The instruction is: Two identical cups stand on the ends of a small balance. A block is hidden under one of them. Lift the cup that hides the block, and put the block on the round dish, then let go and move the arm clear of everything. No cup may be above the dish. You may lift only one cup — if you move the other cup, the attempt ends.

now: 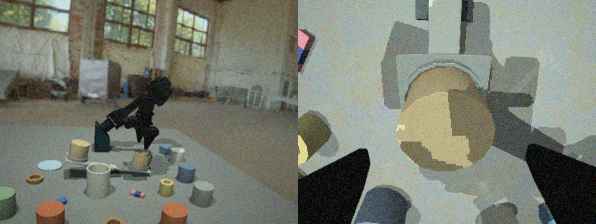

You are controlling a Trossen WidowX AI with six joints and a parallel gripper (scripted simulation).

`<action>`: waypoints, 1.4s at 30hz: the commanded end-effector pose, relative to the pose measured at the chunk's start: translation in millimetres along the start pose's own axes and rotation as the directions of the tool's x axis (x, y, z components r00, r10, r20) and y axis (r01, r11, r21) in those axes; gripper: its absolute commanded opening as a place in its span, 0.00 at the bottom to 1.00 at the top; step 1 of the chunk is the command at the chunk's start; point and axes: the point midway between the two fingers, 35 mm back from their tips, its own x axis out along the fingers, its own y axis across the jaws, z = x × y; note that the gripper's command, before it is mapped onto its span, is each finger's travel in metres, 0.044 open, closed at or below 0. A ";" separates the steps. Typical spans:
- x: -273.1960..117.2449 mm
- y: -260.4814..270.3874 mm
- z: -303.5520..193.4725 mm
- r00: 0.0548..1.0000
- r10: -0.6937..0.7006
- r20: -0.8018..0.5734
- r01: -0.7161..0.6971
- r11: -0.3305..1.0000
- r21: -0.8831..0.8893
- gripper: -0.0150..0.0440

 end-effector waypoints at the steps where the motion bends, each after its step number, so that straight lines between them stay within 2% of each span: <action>1: 1.5 0.4 -0.8 1.000 -0.005 0.007 0.005 1.000 0.016 1.00; 42: 70.6 0.5 -0.8 1.000 -0.004 0.005 0.004 1.000 0.015 1.00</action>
